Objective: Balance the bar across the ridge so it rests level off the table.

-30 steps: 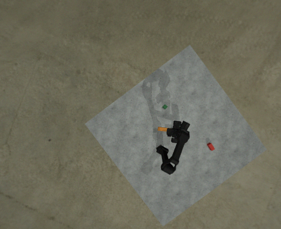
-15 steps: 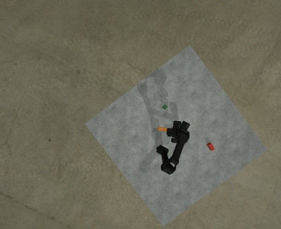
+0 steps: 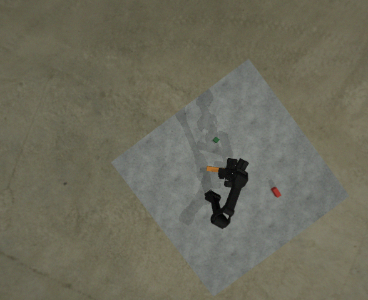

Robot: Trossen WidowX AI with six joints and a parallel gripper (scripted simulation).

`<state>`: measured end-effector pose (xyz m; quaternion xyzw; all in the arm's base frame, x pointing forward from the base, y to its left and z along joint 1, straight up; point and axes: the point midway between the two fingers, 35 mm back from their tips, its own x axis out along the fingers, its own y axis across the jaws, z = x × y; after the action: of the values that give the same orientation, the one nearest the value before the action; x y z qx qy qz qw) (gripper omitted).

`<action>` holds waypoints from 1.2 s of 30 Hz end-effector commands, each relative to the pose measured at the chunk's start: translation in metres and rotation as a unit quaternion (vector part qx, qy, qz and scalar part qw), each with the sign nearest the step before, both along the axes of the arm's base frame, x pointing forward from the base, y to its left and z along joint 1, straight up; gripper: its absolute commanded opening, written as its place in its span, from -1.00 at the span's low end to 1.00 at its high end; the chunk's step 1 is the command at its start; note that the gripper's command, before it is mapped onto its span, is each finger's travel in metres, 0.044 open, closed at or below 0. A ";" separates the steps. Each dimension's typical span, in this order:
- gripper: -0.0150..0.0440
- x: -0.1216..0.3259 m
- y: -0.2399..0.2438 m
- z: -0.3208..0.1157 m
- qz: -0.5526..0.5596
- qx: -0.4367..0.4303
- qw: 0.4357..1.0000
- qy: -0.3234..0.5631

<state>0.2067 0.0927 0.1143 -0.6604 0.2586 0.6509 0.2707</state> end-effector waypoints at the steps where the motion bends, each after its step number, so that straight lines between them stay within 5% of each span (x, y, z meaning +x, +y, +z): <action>1: -0.49 0.000 0.000 -0.003 0.002 -0.001 1.000 0.000; 36: -0.49 0.000 0.000 -0.006 0.002 -0.001 1.000 0.000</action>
<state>0.2065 0.0930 0.1126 -0.6616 0.2573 0.6502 0.2706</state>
